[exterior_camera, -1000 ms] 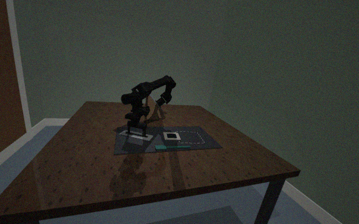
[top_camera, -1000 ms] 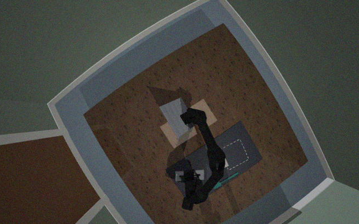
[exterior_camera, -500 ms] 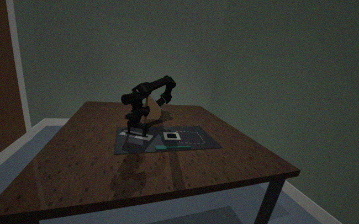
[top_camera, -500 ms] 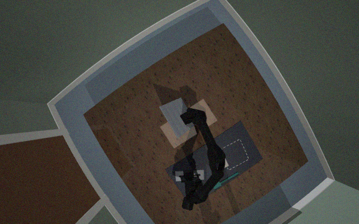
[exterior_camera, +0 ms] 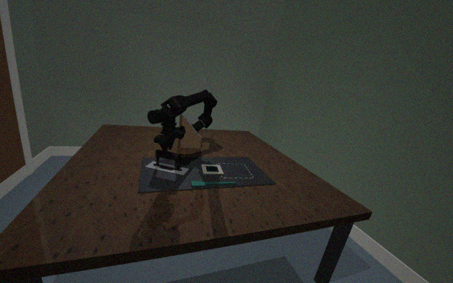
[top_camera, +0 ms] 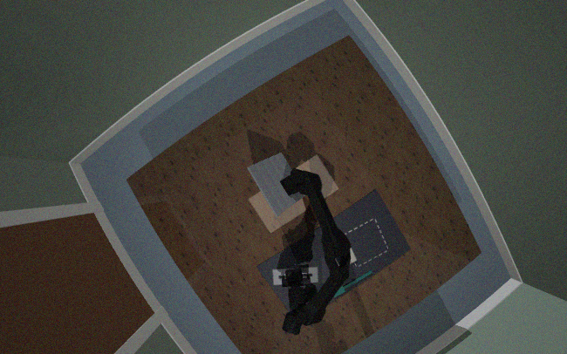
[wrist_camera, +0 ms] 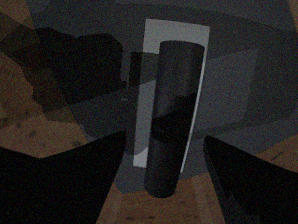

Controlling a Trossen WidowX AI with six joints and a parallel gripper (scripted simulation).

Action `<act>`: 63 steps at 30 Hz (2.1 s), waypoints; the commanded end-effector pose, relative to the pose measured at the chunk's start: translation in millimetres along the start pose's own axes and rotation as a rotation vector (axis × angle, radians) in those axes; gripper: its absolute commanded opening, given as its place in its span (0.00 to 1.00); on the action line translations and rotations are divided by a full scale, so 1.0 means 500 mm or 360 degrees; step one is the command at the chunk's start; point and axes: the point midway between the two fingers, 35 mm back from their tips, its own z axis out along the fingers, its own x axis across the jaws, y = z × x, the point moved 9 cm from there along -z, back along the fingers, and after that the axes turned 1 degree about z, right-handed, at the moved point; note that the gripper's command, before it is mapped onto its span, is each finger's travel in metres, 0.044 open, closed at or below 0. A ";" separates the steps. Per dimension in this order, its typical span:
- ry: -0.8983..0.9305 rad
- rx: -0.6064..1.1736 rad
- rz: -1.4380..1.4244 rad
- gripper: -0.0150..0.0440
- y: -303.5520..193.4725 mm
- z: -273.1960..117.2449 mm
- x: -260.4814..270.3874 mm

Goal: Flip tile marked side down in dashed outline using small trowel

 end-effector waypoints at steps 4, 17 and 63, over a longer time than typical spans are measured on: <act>-0.0024 0.0004 -0.0015 0.71 -0.004 -0.042 0.004; -0.0073 0.0019 0.0134 0.76 -0.007 -0.059 0.004; -0.0561 -0.0071 0.1664 0.76 -0.029 -0.010 0.016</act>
